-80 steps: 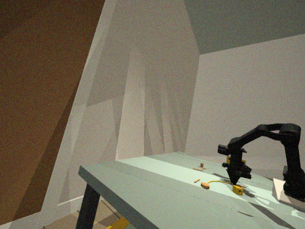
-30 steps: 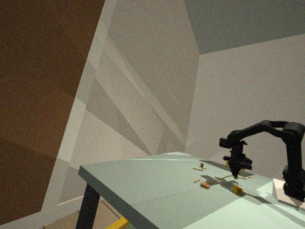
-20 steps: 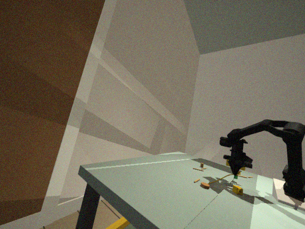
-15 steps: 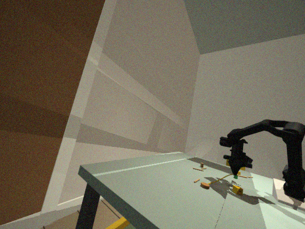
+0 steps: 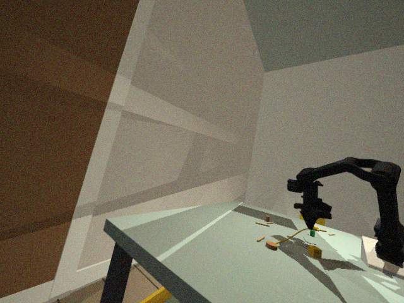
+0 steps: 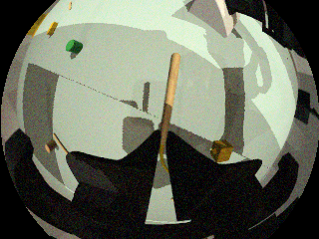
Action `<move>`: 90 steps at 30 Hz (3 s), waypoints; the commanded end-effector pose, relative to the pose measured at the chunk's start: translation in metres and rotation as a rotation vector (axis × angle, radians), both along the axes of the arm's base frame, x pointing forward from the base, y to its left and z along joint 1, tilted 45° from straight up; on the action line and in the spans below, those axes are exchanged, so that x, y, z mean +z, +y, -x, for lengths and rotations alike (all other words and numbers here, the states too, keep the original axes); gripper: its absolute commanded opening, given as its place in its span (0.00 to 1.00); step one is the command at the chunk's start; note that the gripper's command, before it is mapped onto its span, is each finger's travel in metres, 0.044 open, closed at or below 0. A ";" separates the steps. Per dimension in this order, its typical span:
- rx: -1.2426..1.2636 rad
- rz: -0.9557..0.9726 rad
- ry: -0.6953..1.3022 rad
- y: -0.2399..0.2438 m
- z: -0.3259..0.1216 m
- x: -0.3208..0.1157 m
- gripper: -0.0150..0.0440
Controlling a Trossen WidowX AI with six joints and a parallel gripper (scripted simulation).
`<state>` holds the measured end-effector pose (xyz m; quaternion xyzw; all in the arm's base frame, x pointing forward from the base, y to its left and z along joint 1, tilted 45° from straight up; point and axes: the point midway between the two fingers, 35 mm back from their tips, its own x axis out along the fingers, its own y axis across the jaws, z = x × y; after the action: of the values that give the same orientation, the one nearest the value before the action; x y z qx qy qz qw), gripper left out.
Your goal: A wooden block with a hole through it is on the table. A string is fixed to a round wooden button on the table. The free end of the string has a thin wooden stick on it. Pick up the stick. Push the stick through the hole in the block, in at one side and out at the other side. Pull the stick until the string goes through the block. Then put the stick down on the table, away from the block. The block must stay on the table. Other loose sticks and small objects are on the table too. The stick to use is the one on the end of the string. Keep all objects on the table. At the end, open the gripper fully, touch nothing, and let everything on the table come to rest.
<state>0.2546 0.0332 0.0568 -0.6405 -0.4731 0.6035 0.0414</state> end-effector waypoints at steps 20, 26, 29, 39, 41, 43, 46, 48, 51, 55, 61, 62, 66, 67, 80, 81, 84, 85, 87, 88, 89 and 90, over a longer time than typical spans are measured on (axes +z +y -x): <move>0.108 0.100 0.092 -0.004 -0.013 0.027 0.25; 0.136 0.125 0.116 -0.004 -0.015 0.034 0.25; 0.140 0.128 0.118 -0.004 -0.015 0.035 0.25; 0.182 0.142 0.079 0.004 -0.016 0.041 0.25; 0.191 0.144 0.071 0.006 -0.016 0.042 0.25; 0.200 0.147 0.063 0.007 -0.016 0.044 0.25; 0.213 0.151 0.050 0.010 -0.017 0.046 0.25; 0.222 0.153 0.042 0.012 -0.017 0.047 0.25; 0.236 0.157 0.029 0.014 -0.017 0.049 0.25; 0.253 0.162 0.012 0.018 -0.017 0.051 0.25; 0.280 0.168 -0.016 0.023 -0.018 0.056 0.25; 0.284 0.169 -0.021 0.024 -0.018 0.056 0.25; 0.302 0.172 -0.041 0.027 -0.018 0.059 0.25; 0.306 0.173 -0.046 0.028 -0.018 0.060 0.25; 0.364 0.185 -0.103 0.040 -0.017 0.069 0.25; 0.368 0.186 -0.107 0.041 -0.017 0.070 0.25; 0.381 0.189 -0.120 0.044 -0.017 0.072 0.25; 0.386 0.190 -0.124 0.045 -0.017 0.073 0.25; 0.395 0.191 -0.133 0.046 -0.017 0.074 0.25; 0.399 0.192 -0.137 0.047 -0.016 0.075 0.25; 0.403 0.193 -0.142 0.048 -0.016 0.075 0.25; 0.408 0.194 -0.146 0.049 -0.016 0.076 0.25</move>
<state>0.2695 0.0804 0.1298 -0.5731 -0.5316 0.6015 -0.1648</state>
